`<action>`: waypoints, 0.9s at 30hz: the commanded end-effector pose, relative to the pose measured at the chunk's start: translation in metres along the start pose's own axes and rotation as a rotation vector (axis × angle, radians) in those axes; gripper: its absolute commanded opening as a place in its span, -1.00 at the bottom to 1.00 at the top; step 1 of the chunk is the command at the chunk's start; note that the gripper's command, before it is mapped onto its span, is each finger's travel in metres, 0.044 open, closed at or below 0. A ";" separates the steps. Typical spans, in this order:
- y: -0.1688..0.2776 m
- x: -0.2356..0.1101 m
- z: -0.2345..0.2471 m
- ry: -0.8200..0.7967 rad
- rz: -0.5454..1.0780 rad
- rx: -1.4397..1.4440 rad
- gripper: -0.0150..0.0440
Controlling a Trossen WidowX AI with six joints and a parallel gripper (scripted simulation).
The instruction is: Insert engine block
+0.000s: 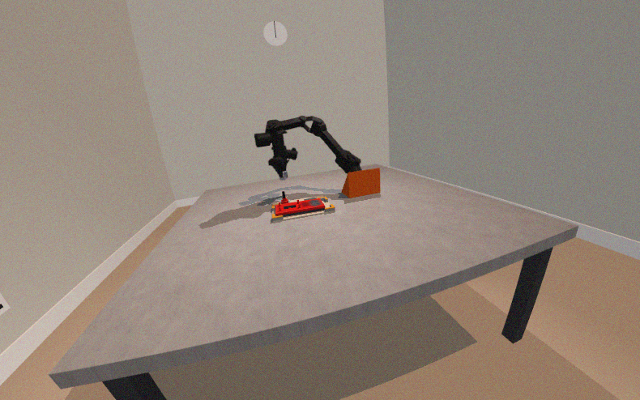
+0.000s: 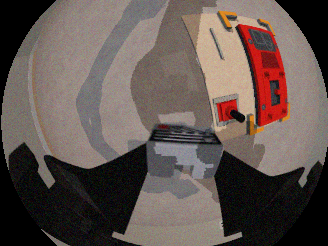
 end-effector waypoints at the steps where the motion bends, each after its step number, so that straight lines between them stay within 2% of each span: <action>1: 0.000 -0.012 0.000 0.005 0.001 0.006 -0.49; 5: -0.002 -0.023 0.001 0.002 0.001 0.006 -0.49; 10: -0.002 -0.020 0.001 0.002 0.001 0.057 -0.49; 27: -0.002 -0.014 0.001 0.003 0.001 0.626 -0.49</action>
Point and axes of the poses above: the point midway between the two fingers, 35 mm back from their tips, its own x axis out along the fingers, its own z axis across the jaws, y = z × x, the point moved 5 cm from there along -x, back along the fingers, and after that the axes turned 4 degrees about -x, right-handed, at the moved point
